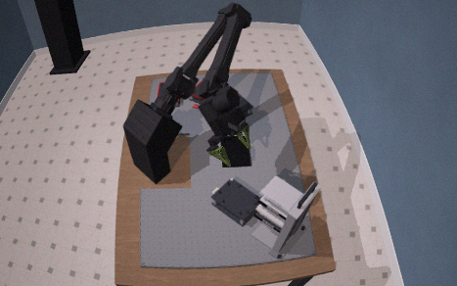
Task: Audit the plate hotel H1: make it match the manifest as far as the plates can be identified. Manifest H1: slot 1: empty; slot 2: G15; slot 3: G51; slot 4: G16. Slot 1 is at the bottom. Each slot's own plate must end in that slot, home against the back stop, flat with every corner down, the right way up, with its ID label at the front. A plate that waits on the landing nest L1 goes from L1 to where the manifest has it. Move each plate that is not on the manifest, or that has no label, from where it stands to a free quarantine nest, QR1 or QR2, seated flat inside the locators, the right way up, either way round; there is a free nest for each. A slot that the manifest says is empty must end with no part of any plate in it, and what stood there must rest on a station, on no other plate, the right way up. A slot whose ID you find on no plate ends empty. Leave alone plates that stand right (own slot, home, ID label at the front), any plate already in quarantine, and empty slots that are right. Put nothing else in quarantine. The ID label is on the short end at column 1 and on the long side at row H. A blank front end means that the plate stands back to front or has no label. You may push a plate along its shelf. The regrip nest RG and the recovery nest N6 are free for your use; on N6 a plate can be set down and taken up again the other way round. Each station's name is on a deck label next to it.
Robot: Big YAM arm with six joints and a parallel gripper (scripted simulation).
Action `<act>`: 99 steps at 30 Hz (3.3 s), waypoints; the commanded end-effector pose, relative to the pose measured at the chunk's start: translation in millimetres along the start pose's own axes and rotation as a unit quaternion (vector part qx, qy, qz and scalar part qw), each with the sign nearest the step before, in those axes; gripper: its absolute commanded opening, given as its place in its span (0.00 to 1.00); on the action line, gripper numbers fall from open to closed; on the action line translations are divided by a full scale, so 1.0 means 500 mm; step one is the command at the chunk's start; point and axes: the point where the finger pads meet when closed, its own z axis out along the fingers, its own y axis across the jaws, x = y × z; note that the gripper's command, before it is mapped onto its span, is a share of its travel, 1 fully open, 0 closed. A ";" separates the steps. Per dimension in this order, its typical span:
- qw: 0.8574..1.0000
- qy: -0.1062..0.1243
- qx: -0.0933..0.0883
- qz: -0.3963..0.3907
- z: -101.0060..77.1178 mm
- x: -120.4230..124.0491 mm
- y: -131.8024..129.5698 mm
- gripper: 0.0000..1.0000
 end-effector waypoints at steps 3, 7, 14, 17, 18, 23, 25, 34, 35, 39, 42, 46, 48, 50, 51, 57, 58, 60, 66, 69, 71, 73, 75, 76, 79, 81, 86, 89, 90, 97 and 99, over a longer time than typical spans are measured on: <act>1.000 -0.015 -0.006 -0.016 0.026 -0.057 0.011 1.00; 1.000 -0.015 -0.006 -0.015 0.039 -0.060 0.011 1.00; 1.000 -0.010 -0.005 -0.008 0.054 -0.047 0.008 1.00; 1.000 -0.014 -0.007 -0.014 0.066 -0.064 0.012 1.00; 1.000 -0.014 -0.007 -0.014 0.069 -0.065 0.012 1.00; 1.000 -0.014 -0.007 -0.012 0.086 -0.066 0.012 1.00; 1.000 -0.014 -0.007 -0.012 0.092 -0.067 0.013 1.00; 1.000 -0.014 -0.008 -0.012 0.116 -0.073 0.014 1.00; 1.000 -0.014 -0.008 -0.012 0.119 -0.073 0.014 1.00; 1.000 -0.014 -0.008 -0.011 0.132 -0.076 0.014 1.00; 1.000 -0.014 -0.008 -0.011 0.142 -0.077 0.014 1.00; 1.000 -0.014 -0.008 -0.011 0.149 -0.079 0.014 1.00; 1.000 -0.015 -0.006 -0.007 0.151 -0.078 0.009 1.00; 1.000 -0.014 -0.009 -0.010 0.162 -0.081 0.015 1.00; 1.000 -0.014 -0.009 -0.010 0.163 -0.081 0.015 1.00; 1.000 -0.014 -0.003 -0.004 0.146 -0.072 0.006 1.00; 1.000 -0.014 -0.003 -0.004 0.146 -0.072 0.006 1.00; 1.000 -0.014 -0.003 -0.004 0.146 -0.072 0.006 1.00; 1.000 -0.014 -0.003 -0.004 0.146 -0.072 0.006 1.00; 1.000 -0.014 -0.003 -0.004 0.146 -0.072 0.006 1.00; 1.000 -0.014 -0.003 -0.004 0.146 -0.072 0.006 1.00; 1.000 -0.014 -0.003 -0.004 0.146 -0.072 0.006 1.00; 1.000 -0.014 -0.003 -0.004 0.146 -0.072 0.006 1.00; 1.000 -0.014 -0.003 -0.004 0.146 -0.072 0.006 1.00; 1.000 -0.014 -0.003 -0.004 0.146 -0.072 0.006 1.00; 1.000 -0.014 -0.003 -0.004 0.146 -0.072 0.006 1.00; 1.000 -0.014 -0.003 -0.004 0.146 -0.072 0.006 1.00; 1.000 -0.014 -0.003 -0.004 0.146 -0.072 0.006 1.00; 1.000 -0.014 -0.003 -0.004 0.146 -0.072 0.006 1.00; 1.000 -0.014 -0.003 -0.004 0.146 -0.072 0.006 1.00; 1.000 -0.014 -0.003 -0.004 0.146 -0.072 0.006 1.00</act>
